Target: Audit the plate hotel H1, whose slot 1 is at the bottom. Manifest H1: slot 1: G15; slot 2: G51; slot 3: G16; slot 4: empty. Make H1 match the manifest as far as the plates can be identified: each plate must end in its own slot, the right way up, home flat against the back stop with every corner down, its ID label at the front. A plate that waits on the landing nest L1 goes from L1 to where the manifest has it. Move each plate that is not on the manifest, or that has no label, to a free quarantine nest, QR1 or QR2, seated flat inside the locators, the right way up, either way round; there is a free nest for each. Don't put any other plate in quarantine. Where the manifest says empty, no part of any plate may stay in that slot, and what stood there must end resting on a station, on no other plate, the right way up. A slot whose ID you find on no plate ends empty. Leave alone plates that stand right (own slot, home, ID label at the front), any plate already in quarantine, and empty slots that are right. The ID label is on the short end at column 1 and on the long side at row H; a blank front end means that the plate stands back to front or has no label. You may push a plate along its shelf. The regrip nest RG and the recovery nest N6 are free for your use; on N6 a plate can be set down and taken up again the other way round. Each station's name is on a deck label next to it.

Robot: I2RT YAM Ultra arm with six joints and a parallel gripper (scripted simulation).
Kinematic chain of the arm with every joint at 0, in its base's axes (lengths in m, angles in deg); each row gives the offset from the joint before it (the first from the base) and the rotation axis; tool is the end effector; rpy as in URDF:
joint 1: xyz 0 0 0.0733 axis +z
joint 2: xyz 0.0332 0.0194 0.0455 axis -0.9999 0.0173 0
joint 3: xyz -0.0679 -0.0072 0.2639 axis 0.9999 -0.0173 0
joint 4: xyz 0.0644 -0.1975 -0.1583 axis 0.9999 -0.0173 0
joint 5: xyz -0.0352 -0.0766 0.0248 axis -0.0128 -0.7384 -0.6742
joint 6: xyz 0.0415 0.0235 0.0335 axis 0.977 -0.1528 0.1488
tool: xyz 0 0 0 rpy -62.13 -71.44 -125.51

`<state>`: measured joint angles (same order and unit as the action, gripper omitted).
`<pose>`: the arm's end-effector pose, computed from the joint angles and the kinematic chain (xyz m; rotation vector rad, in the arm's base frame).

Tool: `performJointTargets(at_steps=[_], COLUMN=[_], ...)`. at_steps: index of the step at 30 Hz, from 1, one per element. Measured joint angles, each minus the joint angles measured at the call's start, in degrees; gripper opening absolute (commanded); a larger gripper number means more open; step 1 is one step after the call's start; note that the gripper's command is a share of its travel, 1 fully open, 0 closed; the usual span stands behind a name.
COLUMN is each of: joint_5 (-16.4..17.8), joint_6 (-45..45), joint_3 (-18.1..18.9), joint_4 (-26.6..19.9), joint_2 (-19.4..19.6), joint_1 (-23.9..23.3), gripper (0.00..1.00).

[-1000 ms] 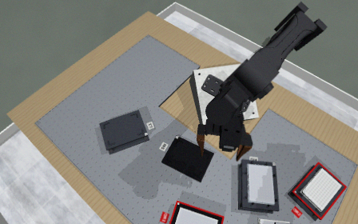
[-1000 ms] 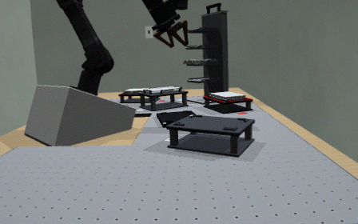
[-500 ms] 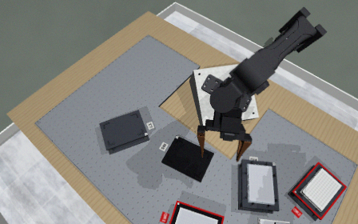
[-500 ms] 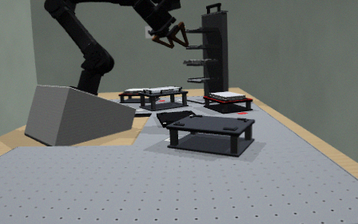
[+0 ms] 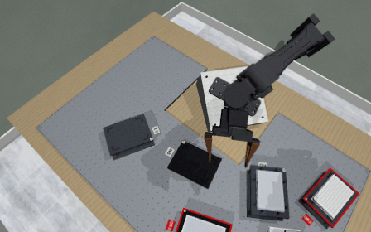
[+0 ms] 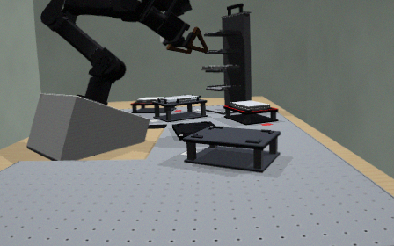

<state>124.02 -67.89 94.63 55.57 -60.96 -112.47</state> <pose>0.1270 -0.0214 0.2742 -0.2456 1.7696 0.3901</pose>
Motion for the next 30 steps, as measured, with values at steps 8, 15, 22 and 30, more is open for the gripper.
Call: performJointTargets(at_steps=[8,15,22,30], joint_5=[7.52,14.99,22.32,28.39], joint_6=[-0.46,-3.87,-10.14,-19.61], joint_3=[-0.79,-0.68,0.33,2.8], joint_4=[4.81,5.84,4.79,-0.11], joint_2=[2.99,7.1,12.72,18.47], joint_1=[-10.29,-17.84,-25.7,-31.61], gripper=[1.0,1.0,1.0,1.0])
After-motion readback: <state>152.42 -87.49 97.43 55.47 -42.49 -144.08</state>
